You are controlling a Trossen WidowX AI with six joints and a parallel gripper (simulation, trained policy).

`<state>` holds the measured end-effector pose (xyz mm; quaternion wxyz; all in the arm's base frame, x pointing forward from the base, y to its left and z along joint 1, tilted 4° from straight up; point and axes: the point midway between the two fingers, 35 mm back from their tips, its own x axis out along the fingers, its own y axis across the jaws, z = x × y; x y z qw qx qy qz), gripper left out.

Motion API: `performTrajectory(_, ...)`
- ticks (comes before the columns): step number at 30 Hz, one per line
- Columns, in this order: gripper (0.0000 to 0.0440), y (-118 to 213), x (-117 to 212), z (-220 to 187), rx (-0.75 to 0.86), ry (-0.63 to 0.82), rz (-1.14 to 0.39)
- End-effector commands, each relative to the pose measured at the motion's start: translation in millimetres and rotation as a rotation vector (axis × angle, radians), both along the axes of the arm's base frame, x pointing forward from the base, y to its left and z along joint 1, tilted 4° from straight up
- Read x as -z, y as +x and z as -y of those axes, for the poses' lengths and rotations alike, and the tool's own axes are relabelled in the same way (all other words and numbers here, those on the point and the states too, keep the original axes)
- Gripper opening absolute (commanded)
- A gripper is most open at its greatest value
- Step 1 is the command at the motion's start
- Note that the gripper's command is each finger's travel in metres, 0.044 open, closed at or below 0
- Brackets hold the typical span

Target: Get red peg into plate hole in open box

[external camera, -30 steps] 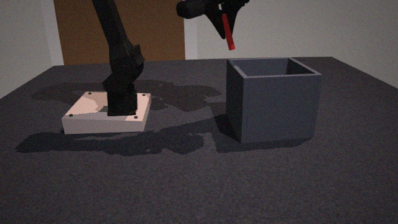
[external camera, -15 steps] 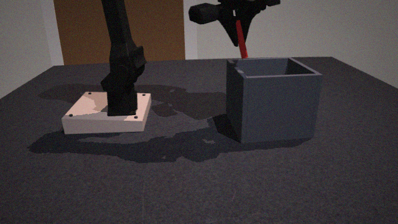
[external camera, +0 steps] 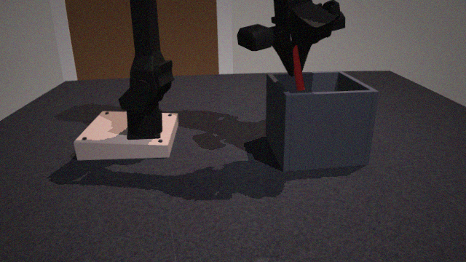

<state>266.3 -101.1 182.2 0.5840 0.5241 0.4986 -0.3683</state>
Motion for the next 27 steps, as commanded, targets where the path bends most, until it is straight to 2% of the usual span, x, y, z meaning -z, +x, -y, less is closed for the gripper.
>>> performTrajectory(1,0.0,5.0,10.1,4.6,-0.015,0.012,-0.01)
performTrajectory(14,0.0001,21.6,39.3,6.3,-0.074,0.044,-0.011)
performTrajectory(21,0.0016,31.8,54.9,0.7,-0.126,0.06,-0.003)
performTrajectory(27,0.0007,37.9,68.6,-1.4,-0.168,0.058,-0.005)
